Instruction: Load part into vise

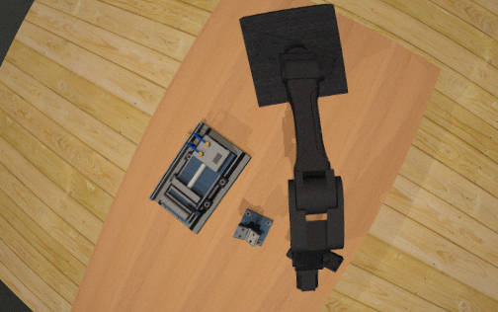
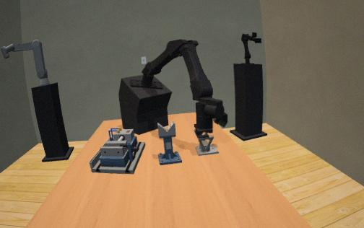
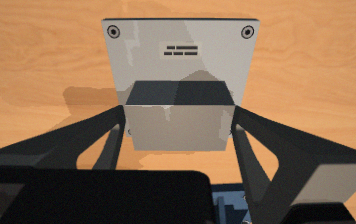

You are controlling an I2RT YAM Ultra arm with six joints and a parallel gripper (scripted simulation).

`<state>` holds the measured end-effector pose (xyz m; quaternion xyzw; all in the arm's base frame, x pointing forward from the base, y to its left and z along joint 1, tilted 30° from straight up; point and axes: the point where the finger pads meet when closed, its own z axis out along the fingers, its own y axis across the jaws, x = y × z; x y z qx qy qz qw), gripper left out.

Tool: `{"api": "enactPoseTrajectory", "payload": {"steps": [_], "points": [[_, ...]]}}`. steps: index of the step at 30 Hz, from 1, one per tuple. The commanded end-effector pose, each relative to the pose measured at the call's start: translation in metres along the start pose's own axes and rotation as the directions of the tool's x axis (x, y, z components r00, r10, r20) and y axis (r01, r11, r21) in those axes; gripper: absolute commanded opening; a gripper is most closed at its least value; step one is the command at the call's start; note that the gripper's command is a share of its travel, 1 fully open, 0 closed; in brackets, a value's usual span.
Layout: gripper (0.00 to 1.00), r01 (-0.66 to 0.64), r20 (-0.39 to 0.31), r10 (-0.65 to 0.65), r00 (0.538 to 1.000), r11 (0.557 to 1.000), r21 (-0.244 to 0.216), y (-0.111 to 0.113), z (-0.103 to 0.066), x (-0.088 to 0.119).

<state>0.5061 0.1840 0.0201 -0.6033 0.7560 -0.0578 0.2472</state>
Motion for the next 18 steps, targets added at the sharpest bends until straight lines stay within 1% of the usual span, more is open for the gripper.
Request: {"api": "enactPoseTrajectory", "payload": {"steps": [1, 17, 18], "points": [[0.81, 0.007, 0.03, -0.008, 1.0, 0.999, 0.037, -0.0114, -0.0088, -0.0166], [0.81, 0.007, 0.03, -0.008, 1.0, 0.999, 0.037, -0.0114, -0.0088, -0.0166], [0.0, 0.007, 0.03, -0.008, 1.0, 0.999, 0.037, -0.0114, -0.0088, -0.0166]]}}
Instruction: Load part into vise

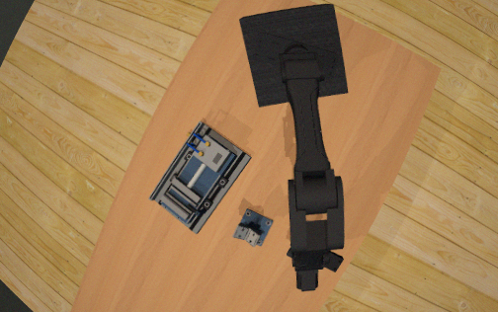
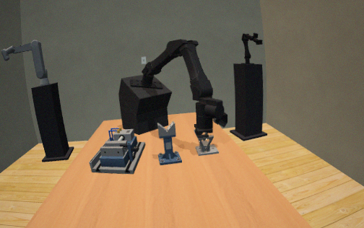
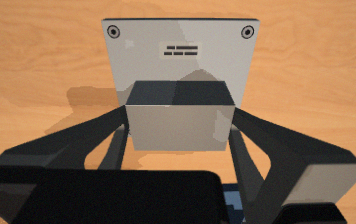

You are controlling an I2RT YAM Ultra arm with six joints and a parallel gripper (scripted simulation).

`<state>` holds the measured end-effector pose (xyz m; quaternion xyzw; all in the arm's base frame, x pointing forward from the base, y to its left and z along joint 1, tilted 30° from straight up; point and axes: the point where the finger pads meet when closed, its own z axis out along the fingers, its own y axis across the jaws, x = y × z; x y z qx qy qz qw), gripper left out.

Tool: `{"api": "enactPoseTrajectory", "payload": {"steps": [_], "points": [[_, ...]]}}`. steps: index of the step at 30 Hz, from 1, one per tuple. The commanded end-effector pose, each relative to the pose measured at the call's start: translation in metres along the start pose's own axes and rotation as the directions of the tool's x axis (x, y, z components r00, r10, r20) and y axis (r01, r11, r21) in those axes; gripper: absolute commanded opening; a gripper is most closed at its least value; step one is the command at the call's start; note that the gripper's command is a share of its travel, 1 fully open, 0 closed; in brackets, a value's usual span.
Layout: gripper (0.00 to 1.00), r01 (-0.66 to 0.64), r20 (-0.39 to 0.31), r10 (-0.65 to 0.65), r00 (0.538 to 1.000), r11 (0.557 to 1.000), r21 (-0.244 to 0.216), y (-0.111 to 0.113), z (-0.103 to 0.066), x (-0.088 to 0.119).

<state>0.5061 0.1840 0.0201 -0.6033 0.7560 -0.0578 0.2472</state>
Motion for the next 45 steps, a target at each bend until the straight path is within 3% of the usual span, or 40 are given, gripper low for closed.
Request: {"api": "enactPoseTrajectory", "payload": {"steps": [1, 37, 45], "points": [[0.0, 0.007, 0.03, -0.008, 1.0, 0.999, 0.038, -0.0114, -0.0088, -0.0166], [0.0, 0.003, 0.03, -0.004, 1.0, 1.0, 0.031, -0.0112, -0.009, -0.0143], [0.0, 0.003, 0.032, -0.004, 0.999, 0.999, 0.035, -0.0134, -0.0185, -0.0158]]}}
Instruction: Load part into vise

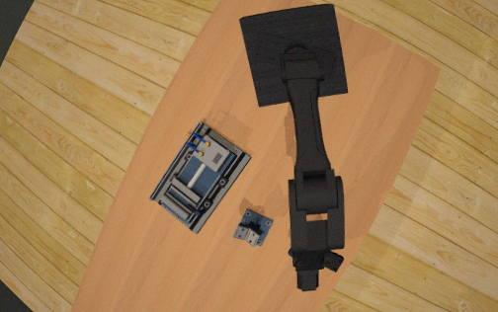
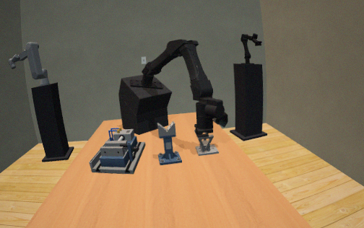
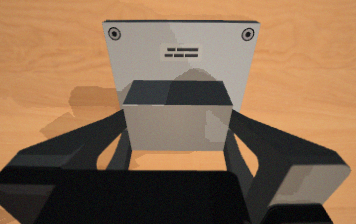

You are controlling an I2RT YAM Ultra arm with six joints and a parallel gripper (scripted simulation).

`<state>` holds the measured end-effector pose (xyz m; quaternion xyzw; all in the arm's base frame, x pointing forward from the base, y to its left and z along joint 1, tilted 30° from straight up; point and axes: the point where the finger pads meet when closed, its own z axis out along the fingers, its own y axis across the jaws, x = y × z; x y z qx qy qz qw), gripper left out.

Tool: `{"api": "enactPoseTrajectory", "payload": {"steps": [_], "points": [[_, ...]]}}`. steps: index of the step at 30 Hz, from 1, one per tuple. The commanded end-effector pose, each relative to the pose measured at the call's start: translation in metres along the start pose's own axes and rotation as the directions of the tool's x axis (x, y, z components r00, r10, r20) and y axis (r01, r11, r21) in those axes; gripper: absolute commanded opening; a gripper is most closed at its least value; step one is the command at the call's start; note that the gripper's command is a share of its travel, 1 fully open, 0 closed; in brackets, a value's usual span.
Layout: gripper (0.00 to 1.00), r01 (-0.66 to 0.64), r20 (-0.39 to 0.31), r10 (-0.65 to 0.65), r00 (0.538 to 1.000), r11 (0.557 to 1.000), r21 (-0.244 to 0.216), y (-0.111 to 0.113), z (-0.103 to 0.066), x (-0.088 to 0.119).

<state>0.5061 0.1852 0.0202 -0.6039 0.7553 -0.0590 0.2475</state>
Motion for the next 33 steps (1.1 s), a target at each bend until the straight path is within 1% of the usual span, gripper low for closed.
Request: {"api": "enactPoseTrajectory", "payload": {"steps": [1, 6, 9, 10, 13, 14, 15, 16, 17, 18, 19, 20, 21, 22, 24, 26, 28, 29, 31, 33], "points": [[0.0, 0.001, 0.03, -0.002, 1.0, 1.0, 0.03, -0.012, -0.018, -0.013], [0.0, -0.001, 0.01, 0.002, 1.0, 1.0, -0.001, 0.001, -0.017, -0.004], [0.0, -0.001, 0.013, 0.001, 1.0, 1.0, 0.003, -0.001, -0.019, -0.005], [0.0, 0.0, 0.03, -0.001, 1.0, 1.0, 0.031, -0.013, -0.026, -0.012], [0.0, -0.002, 0.009, 0.003, 1.0, 1.0, -0.002, 0.001, -0.024, -0.002], [0.0, -0.003, 0.009, 0.003, 1.0, 1.0, -0.002, 0.001, -0.026, -0.002], [0.0, -0.002, 0.014, 0.002, 1.0, 1.0, 0.012, -0.005, -0.03, -0.005], [0.0, -0.002, 0.014, 0.002, 1.0, 1.0, 0.016, -0.006, -0.033, -0.005], [0.0, -0.003, 0.005, 0.003, 1.0, 1.0, 0.003, -0.001, -0.033, -0.001], [0.0, -0.004, 0.004, 0.004, 1.0, 1.0, 0.002, 0.0, -0.035, 0.0], [0.0, -0.003, 0.012, 0.003, 1.0, 1.0, 0.014, -0.006, -0.04, -0.003], [0.0, -0.004, 0.012, 0.003, 1.0, 1.0, 0.015, -0.006, -0.043, -0.003], [0.0, -0.005, 0.006, 0.005, 1.0, 1.0, 0.005, -0.002, -0.044, 0.0], [0.0, -0.005, 0.005, 0.005, 1.0, 1.0, 0.004, -0.002, -0.046, 0.001], [0.0, -0.005, 0.011, 0.005, 1.0, 1.0, 0.015, -0.006, -0.055, -0.001], [0.0, -0.005, 0.011, 0.005, 1.0, 1.0, 0.015, -0.006, -0.055, -0.001], [0.0, -0.004, 0.004, 0.004, 1.0, 1.0, 0.002, -0.001, -0.059, 0.002], [0.0, -0.004, 0.005, 0.004, 1.0, 1.0, 0.002, -0.001, -0.062, 0.002], [0.0, -0.003, 0.017, 0.002, 1.0, 1.0, 0.019, -0.008, -0.073, -0.003], [0.0, -0.004, 0.007, 0.004, 1.0, 1.0, 0.004, -0.001, -0.077, 0.002]]}}
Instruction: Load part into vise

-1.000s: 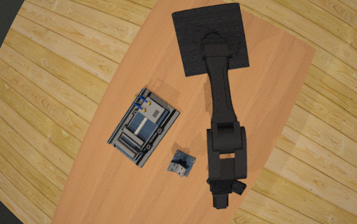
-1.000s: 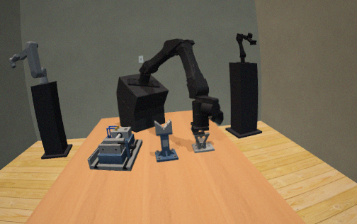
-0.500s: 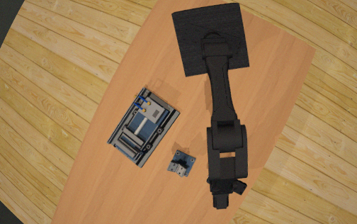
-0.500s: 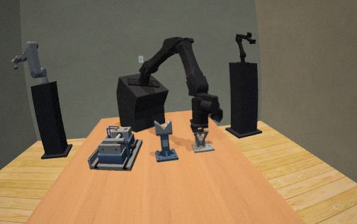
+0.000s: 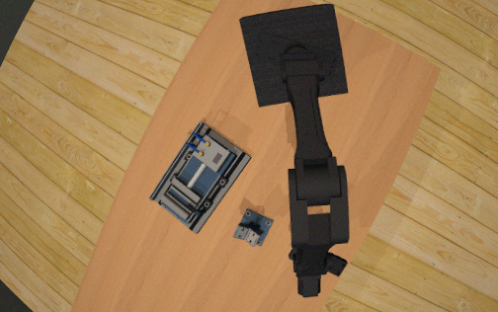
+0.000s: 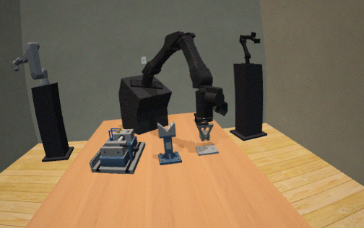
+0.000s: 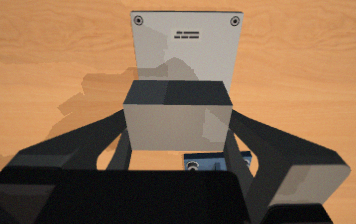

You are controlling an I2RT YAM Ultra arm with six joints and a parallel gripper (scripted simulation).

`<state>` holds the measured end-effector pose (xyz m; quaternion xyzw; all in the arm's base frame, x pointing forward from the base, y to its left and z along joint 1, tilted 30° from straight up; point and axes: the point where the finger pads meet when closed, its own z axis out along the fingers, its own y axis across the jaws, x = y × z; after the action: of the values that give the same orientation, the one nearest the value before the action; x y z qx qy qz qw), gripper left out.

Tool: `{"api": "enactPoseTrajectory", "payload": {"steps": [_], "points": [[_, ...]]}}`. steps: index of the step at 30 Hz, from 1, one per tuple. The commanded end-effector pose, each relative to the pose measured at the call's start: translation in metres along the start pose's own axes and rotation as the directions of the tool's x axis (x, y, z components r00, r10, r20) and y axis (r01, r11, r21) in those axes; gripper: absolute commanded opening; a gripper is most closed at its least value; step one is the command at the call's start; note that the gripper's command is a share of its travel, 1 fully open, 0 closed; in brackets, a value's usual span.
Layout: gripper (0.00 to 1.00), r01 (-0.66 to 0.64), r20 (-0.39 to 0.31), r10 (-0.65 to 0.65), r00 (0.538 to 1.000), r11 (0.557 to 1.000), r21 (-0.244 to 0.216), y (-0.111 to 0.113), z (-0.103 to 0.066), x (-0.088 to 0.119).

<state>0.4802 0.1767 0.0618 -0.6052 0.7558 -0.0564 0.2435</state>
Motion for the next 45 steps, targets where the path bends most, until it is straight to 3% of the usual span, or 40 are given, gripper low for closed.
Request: {"api": "enactPoseTrajectory", "payload": {"steps": [1, 8, 10, 14, 25, 38, 45], "points": [[0.0, -0.004, 0.014, 0.003, 1.0, 1.0, 0.02, -0.008, -0.033, 0.001], [0.0, -0.003, 0.017, 0.003, 1.0, 1.0, 0.025, -0.009, -0.064, 0.0], [0.0, -0.003, 0.017, 0.003, 1.0, 1.0, 0.025, -0.009, -0.064, 0.0], [0.0, -0.002, 0.031, 0.001, 1.0, 0.999, 0.047, -0.016, -0.088, -0.006], [0.0, -0.002, 0.031, 0.0, 1.0, 0.999, 0.048, -0.013, -0.137, -0.005], [0.0, -0.002, 0.031, 0.0, 1.0, 0.999, 0.048, -0.011, -0.17, -0.004], [0.0, -0.002, 0.031, 0.0, 1.0, 0.999, 0.048, -0.011, -0.177, -0.004]]}}
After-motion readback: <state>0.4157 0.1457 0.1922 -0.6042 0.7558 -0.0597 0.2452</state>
